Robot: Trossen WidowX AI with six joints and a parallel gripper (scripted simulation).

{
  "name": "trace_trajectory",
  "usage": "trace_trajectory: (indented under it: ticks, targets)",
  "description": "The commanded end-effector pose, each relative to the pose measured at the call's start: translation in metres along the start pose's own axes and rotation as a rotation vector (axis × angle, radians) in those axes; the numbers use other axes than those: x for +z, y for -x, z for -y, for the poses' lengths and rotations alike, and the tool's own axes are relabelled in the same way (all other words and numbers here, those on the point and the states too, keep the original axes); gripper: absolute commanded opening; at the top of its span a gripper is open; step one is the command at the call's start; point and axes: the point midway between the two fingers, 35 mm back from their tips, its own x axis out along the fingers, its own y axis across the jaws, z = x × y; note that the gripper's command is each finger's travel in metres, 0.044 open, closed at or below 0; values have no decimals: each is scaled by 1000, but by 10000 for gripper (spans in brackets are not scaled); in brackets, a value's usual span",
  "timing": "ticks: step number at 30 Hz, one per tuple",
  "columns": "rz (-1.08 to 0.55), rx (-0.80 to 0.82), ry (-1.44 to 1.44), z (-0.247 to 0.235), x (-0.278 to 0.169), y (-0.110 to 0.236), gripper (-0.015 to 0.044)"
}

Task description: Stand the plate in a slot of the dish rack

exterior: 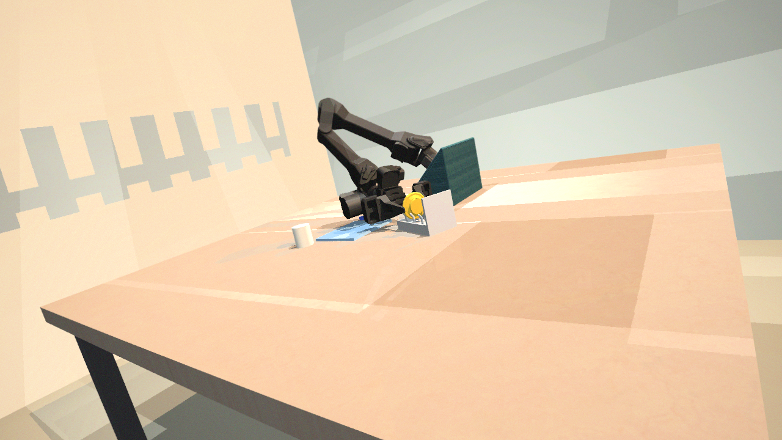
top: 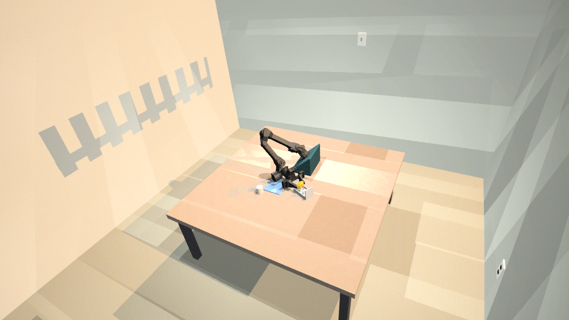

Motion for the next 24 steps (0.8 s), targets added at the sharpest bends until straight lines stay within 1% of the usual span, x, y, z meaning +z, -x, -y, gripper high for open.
trace_trajectory:
  ticks: [1,2,17,24]
  targets:
    - [-1,0,-5,0,0,0,0]
    - [-1,0,-5,0,0,0,0]
    - [0,0,0,0,0,0,394]
    - [0,0,0,0,0,0,400]
